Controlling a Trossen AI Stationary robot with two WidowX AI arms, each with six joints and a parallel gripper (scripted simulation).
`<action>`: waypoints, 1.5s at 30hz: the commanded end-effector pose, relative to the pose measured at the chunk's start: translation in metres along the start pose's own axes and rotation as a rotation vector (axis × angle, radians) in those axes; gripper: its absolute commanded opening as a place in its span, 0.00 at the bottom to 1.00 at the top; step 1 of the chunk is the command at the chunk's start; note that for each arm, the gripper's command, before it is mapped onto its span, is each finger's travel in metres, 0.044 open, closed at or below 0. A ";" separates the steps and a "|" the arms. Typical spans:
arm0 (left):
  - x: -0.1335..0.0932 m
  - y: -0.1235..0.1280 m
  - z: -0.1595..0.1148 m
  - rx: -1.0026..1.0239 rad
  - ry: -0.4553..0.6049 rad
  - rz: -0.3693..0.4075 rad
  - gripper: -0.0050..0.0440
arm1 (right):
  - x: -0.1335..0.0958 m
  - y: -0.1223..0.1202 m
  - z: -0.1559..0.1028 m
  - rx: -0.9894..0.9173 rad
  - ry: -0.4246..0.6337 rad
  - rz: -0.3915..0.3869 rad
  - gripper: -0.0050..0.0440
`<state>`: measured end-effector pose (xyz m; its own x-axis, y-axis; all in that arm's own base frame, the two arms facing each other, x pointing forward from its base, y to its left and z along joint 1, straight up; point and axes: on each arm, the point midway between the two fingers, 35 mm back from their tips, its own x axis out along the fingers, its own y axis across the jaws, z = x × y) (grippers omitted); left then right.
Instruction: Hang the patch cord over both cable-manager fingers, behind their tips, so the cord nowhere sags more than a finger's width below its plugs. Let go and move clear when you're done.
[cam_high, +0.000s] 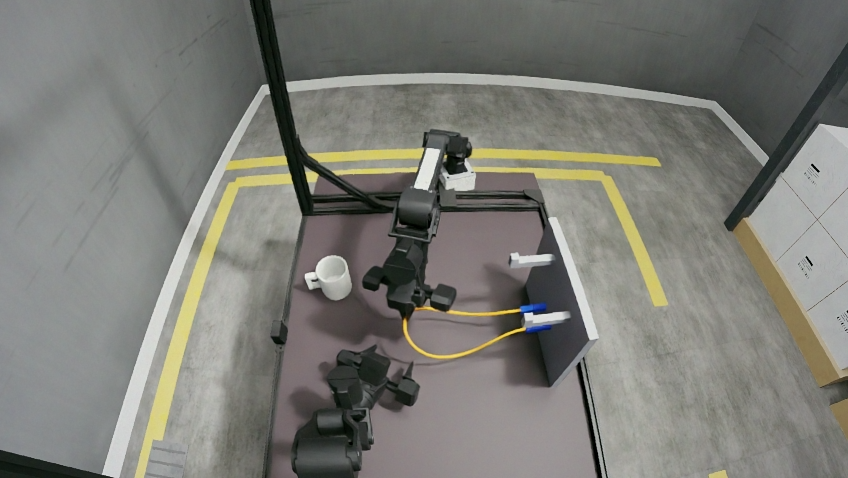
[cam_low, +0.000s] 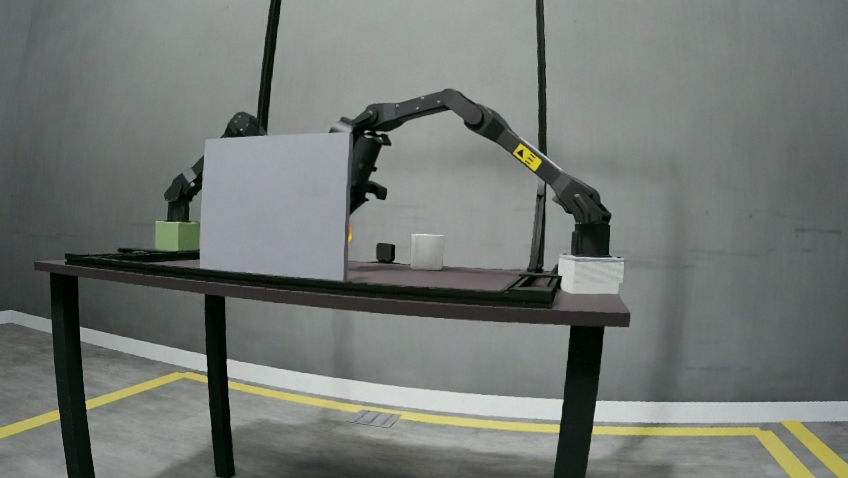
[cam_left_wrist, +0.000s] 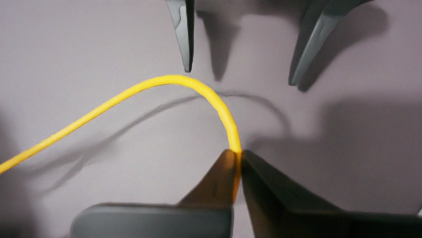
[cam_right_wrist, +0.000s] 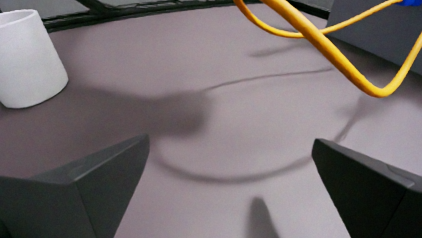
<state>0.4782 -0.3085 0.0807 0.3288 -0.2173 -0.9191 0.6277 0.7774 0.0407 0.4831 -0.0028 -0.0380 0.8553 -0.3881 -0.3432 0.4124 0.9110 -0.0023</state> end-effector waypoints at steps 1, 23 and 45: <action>-0.030 0.000 0.015 0.001 -0.063 0.012 0.14 | -0.006 -0.002 0.016 -0.024 -0.042 -0.002 1.00; -0.020 0.000 0.011 0.001 -0.045 0.007 0.14 | -0.064 -0.048 0.031 -0.451 -0.169 -0.079 1.00; -0.020 0.000 0.011 0.001 -0.045 0.007 0.14 | 0.013 -0.048 0.049 -0.450 -0.176 -0.075 1.00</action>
<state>0.4781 -0.3092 0.0877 0.3389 -0.2233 -0.9139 0.6278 0.7772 0.0429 0.4718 -0.0523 0.0009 0.8808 -0.4400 -0.1751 0.3297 0.8352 -0.4402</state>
